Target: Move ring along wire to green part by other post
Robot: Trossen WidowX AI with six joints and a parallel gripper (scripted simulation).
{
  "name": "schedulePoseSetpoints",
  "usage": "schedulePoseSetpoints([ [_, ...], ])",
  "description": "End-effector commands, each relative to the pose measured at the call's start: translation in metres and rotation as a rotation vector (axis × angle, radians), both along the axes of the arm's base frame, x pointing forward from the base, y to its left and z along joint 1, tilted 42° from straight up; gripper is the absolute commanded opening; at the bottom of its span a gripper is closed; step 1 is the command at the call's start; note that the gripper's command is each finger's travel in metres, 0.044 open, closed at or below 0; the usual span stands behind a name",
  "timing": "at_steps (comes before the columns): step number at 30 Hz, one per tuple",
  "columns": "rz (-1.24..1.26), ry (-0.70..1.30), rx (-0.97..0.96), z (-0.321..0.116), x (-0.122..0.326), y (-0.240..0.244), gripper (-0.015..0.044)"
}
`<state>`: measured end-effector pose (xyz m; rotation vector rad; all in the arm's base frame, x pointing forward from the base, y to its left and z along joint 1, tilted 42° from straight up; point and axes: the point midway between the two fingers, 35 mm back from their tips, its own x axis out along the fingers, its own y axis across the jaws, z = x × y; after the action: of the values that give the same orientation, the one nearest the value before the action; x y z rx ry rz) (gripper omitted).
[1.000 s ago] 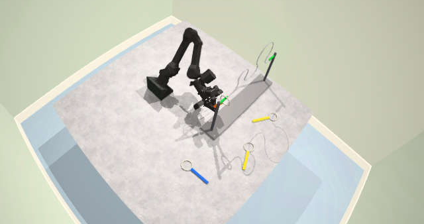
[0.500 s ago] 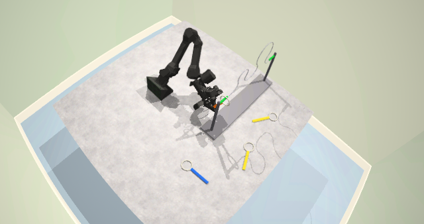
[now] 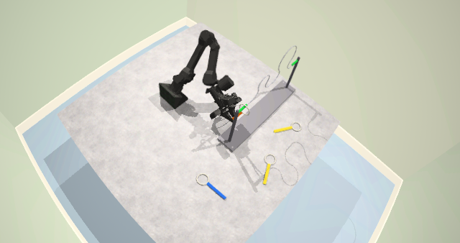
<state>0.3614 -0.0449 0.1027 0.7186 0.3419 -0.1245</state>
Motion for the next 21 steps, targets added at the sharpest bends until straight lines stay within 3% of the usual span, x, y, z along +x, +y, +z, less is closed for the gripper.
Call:
schedulePoseSetpoints([
  [1,0.0,0.001,0.0,0.001,-0.002,0.0,0.016],
  [21,-0.004,0.006,0.004,0.016,-0.044,-0.001,0.016],
])
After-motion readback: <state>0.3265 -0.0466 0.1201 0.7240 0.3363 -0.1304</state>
